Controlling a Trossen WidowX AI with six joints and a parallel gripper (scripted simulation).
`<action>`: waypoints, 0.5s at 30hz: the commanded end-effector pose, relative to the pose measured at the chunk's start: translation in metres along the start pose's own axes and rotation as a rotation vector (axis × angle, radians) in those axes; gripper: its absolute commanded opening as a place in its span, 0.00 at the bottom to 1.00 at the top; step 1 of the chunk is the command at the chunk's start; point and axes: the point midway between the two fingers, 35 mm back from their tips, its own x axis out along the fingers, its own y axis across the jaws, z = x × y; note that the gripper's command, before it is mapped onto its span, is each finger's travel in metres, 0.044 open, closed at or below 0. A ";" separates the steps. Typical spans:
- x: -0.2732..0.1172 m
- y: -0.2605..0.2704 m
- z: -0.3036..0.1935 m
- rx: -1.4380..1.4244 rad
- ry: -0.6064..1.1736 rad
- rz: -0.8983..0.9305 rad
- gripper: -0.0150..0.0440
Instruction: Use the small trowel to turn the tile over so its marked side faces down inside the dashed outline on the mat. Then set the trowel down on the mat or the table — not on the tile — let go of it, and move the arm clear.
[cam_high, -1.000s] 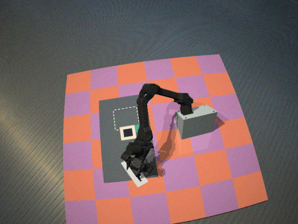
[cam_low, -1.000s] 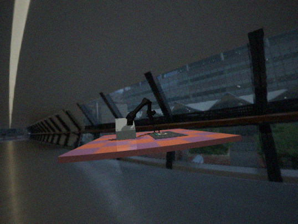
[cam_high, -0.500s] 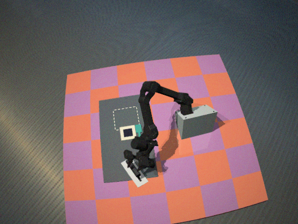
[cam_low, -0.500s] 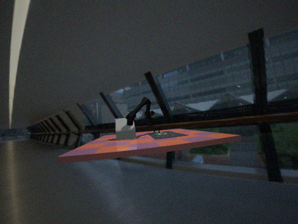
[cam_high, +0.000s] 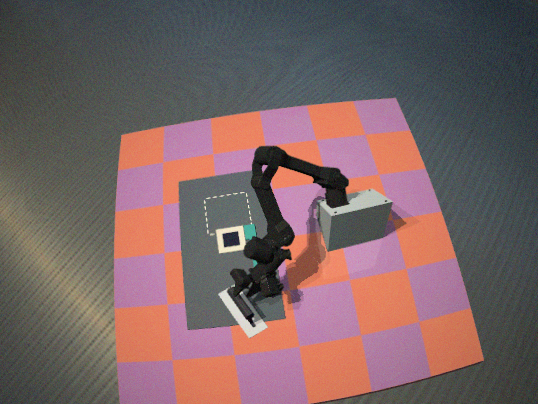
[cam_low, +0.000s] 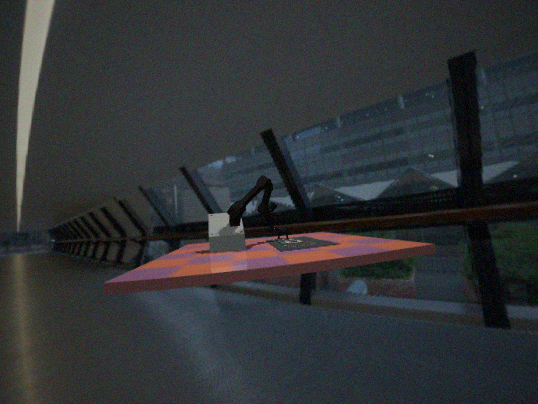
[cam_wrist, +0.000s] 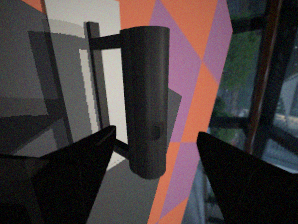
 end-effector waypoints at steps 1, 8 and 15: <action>-0.003 0.008 -0.008 -0.095 0.020 -0.003 0.76; -0.001 0.009 -0.008 -0.100 0.021 -0.003 0.76; 0.011 0.008 -0.009 -0.097 0.022 0.000 0.76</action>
